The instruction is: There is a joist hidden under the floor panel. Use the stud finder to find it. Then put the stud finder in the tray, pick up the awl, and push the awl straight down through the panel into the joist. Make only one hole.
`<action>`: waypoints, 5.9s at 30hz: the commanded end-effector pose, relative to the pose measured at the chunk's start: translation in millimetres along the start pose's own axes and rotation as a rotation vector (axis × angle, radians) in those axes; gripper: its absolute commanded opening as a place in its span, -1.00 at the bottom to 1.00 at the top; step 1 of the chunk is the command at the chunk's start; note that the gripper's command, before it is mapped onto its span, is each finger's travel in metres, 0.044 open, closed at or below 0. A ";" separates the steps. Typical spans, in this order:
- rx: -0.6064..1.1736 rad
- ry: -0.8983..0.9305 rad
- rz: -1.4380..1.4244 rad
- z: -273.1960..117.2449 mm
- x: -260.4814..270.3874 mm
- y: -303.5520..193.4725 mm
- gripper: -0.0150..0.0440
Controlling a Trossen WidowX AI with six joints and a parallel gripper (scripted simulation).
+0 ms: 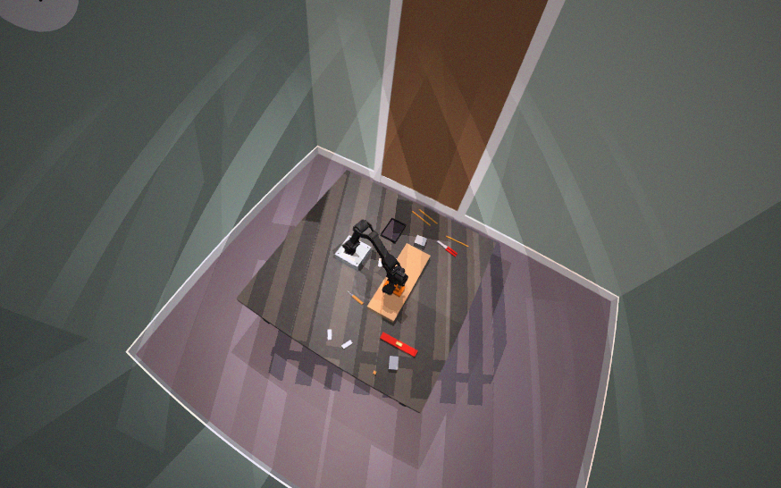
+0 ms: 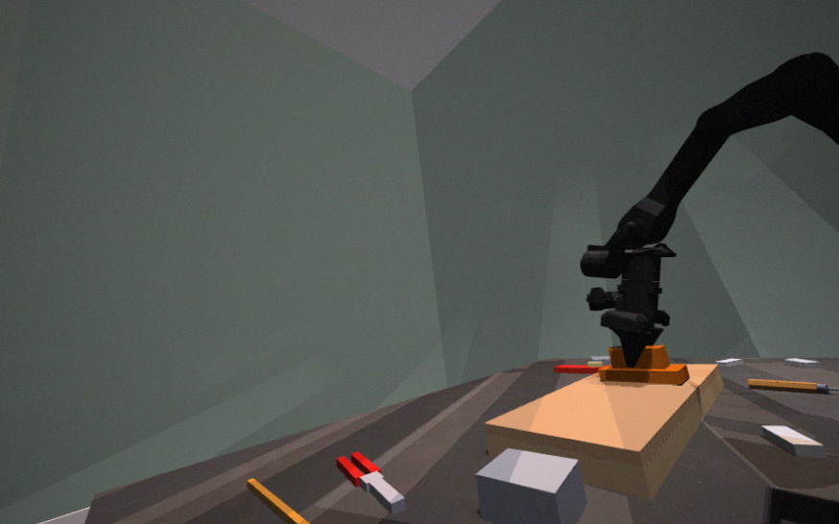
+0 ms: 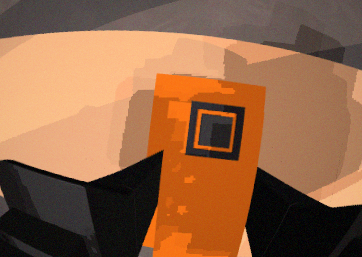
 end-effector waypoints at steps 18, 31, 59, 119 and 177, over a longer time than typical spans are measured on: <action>0.001 -0.006 0.000 -0.2 -46.9 6.7 -0.49; 0.000 -0.008 -0.001 -0.6 -75.2 10.6 -0.49; 0.000 -0.009 -0.001 -1.6 -119.5 16.7 -0.49; 0.017 0.135 -0.471 -77.9 84.8 47.8 -0.49; 0.051 0.424 -1.397 -117.9 358.8 -196.6 -0.49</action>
Point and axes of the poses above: the point midway between the two fingers, 35 mm back from their tips, its own z axis out along the fingers, its own x axis across the jaws, y = z × x, the point moved 1 cm from there along -z, back along the fingers, and after that the axes turned 8 degrees about z, right-handed, at the moved point
